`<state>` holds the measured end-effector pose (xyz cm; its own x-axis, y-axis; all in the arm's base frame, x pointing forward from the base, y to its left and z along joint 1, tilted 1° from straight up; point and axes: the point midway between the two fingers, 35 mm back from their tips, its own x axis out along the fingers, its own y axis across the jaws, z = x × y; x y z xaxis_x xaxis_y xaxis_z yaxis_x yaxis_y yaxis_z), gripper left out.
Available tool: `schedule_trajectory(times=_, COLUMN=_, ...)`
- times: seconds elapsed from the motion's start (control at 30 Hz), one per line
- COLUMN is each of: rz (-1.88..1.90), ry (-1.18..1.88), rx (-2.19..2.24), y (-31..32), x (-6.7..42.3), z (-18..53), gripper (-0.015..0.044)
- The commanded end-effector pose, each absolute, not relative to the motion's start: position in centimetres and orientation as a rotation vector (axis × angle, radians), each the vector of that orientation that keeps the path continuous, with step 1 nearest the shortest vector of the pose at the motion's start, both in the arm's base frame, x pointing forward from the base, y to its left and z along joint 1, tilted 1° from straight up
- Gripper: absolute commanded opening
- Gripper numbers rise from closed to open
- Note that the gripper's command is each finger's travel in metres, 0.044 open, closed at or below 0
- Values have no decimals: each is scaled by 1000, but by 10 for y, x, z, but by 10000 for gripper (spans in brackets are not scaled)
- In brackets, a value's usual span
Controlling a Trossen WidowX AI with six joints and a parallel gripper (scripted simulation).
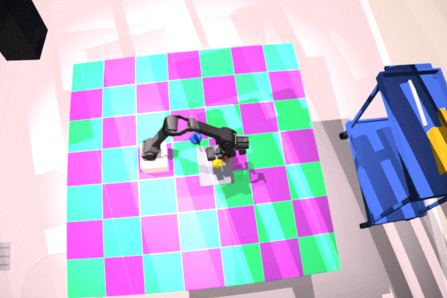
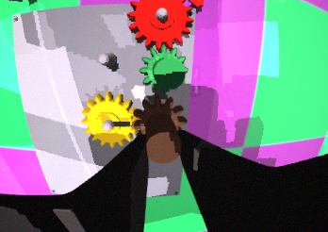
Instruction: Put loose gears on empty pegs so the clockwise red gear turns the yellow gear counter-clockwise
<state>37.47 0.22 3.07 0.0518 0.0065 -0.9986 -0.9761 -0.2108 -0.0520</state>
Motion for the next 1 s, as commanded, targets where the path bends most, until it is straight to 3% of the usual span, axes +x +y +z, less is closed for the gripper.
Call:
schedule_trajectory(times=0.0, rz=1275, ry=1101, rx=-1326, y=3, x=374, z=23, gripper=0)
schedule_trajectory(times=0.43, rz=1057, ry=1240, rx=-1096, y=2, x=374, z=12, gripper=0)
schedule_trajectory(times=0.97, rz=1290, ry=1091, rx=-1341, y=3, x=374, z=10, gripper=0)
